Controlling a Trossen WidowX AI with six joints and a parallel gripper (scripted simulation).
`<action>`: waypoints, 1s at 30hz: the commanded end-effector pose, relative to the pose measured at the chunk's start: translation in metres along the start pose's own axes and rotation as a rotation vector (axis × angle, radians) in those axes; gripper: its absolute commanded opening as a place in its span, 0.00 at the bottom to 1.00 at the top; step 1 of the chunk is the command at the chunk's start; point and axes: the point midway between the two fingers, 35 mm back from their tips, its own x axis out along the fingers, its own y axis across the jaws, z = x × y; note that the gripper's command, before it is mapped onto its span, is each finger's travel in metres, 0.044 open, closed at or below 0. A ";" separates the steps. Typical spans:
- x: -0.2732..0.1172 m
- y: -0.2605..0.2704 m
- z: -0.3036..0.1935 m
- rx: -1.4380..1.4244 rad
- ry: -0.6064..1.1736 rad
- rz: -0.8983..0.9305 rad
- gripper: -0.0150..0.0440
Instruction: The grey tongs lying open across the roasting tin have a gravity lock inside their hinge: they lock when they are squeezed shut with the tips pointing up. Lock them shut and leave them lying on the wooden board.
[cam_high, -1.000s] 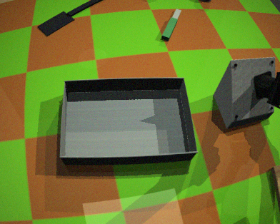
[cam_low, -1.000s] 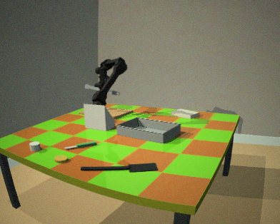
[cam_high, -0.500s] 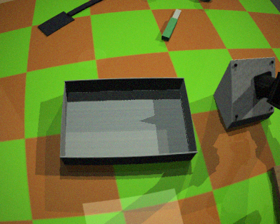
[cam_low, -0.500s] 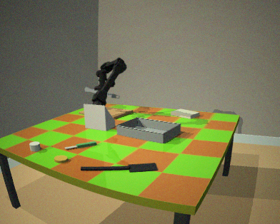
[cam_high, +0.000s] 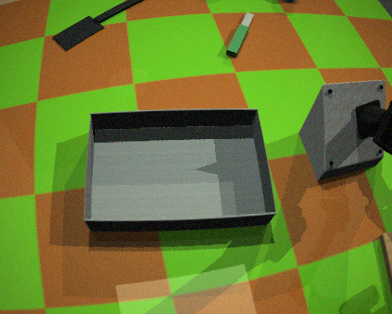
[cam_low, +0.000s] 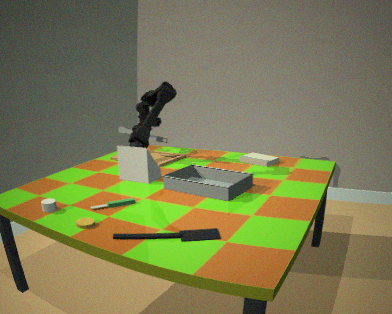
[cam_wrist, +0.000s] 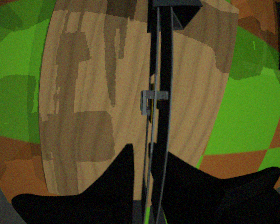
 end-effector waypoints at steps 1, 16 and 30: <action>0.006 -0.001 -0.001 -0.005 0.007 -0.002 0.00; 0.030 0.000 0.003 -0.007 0.007 0.008 0.00; 0.045 0.000 0.007 -0.010 0.006 0.017 0.00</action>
